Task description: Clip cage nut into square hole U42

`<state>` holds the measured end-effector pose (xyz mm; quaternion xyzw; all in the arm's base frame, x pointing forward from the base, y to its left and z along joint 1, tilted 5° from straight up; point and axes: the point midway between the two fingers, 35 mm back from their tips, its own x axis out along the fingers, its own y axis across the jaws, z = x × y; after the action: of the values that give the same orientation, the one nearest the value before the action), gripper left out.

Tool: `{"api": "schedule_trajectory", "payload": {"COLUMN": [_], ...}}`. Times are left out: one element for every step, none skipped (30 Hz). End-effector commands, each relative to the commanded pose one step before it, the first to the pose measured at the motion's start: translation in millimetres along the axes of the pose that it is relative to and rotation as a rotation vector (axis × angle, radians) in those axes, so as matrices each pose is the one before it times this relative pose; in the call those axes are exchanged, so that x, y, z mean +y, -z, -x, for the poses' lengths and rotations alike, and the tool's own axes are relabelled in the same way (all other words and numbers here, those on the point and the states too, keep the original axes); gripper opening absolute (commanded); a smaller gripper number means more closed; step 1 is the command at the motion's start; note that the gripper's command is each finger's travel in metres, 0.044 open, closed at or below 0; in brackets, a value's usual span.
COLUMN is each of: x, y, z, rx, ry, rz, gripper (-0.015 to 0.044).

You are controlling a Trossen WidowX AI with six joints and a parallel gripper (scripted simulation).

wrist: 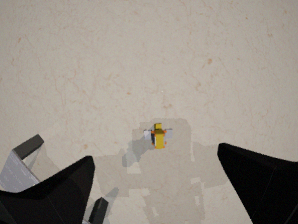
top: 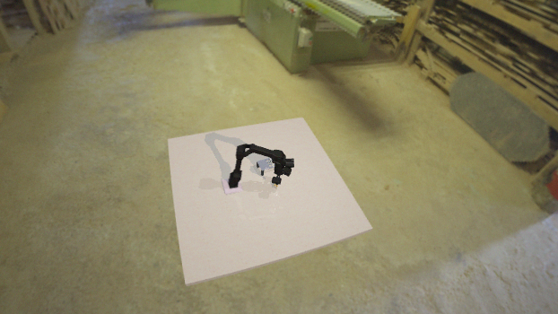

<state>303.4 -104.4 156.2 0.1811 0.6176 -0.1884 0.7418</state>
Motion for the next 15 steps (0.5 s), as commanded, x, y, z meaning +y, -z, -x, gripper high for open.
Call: {"api": "schedule_trajectory", "payload": {"x": [-3.87,0.0,0.0,0.0,0.0,0.0,0.0,0.0,0.0,0.0,0.0,0.0,0.0,0.0,0.0], "y": [10.24,0.0,0.0,0.0,0.0,0.0,0.0,0.0,0.0,0.0,0.0,0.0,0.0,0.0,0.0], "z": [-6.14,0.0,0.0,0.0,0.0,0.0,0.0,0.0,0.0,0.0,0.0,0.0,0.0,0.0,0.0], "rx": [0.06257,0.0,0.0,0.0,0.0,0.0,0.0,0.0,0.0,0.0,0.0,0.0,0.0,0.0,0.0], "ry": [0.04619,0.0,0.0,0.0,0.0,0.0,0.0,0.0,0.0,0.0,0.0,0.0,0.0,0.0,0.0], "rz": [-0.035,0.0,0.0,0.0,0.0,0.0,0.0,0.0,0.0,0.0,0.0,0.0,0.0,0.0,0.0], "gripper": [0.044,0.044,0.044,0.044,0.0414,0.0387,0.0361,0.0335,0.0309,0.0282,0.0256,0.023,0.0204,0.0178,0.0151]}}
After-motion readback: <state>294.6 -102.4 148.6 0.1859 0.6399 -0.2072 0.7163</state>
